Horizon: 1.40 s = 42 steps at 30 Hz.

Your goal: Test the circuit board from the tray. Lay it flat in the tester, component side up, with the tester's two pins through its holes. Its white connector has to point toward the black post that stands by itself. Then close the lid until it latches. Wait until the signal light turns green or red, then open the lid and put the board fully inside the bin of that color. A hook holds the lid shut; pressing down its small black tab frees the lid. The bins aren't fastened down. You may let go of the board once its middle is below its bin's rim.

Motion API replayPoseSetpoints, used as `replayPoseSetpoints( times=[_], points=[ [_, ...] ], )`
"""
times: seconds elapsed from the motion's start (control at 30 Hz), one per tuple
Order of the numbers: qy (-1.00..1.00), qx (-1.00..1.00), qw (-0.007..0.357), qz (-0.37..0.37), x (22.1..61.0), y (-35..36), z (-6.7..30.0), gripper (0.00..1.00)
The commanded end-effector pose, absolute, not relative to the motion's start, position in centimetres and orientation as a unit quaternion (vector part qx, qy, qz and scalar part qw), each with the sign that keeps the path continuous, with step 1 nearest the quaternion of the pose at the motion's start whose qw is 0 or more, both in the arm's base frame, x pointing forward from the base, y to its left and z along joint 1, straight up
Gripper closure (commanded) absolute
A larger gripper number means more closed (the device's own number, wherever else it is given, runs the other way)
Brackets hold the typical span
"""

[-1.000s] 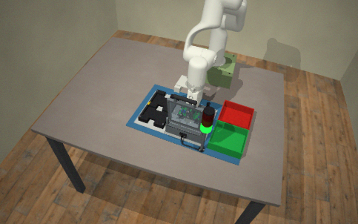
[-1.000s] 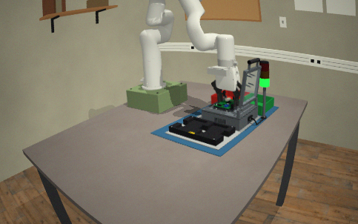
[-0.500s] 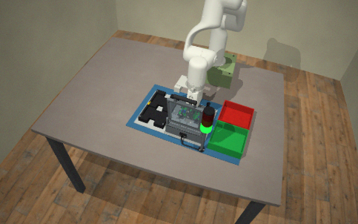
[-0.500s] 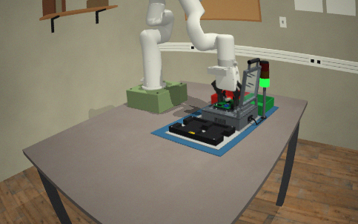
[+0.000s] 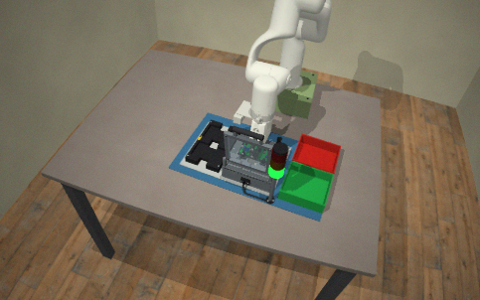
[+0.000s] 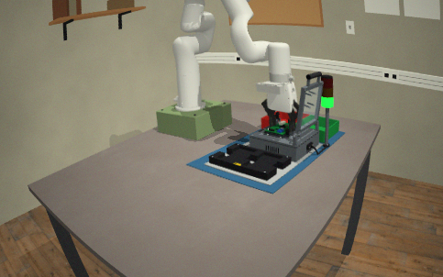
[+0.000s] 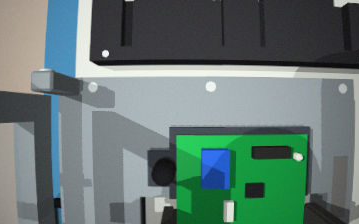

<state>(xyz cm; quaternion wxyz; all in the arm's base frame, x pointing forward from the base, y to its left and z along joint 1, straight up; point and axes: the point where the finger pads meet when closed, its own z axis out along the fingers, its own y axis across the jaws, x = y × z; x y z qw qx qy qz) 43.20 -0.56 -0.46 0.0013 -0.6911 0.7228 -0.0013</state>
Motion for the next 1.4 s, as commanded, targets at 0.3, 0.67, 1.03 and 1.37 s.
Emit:
replayPoseSetpoints(
  times=[0.3, 0.67, 1.03, 1.37],
  points=[
    [0.723, -0.691, 0.002, -0.002, 43.32, -0.56, -0.36, 0.21],
    [0.723, -0.691, 0.002, -0.002, 43.32, -0.56, -0.36, 0.21],
    [0.723, -0.691, 0.002, -0.002, 43.32, -0.56, -0.22, 0.21],
    [0.723, -0.691, 0.002, -0.002, 43.32, -0.56, 0.03, 0.21]
  ],
)
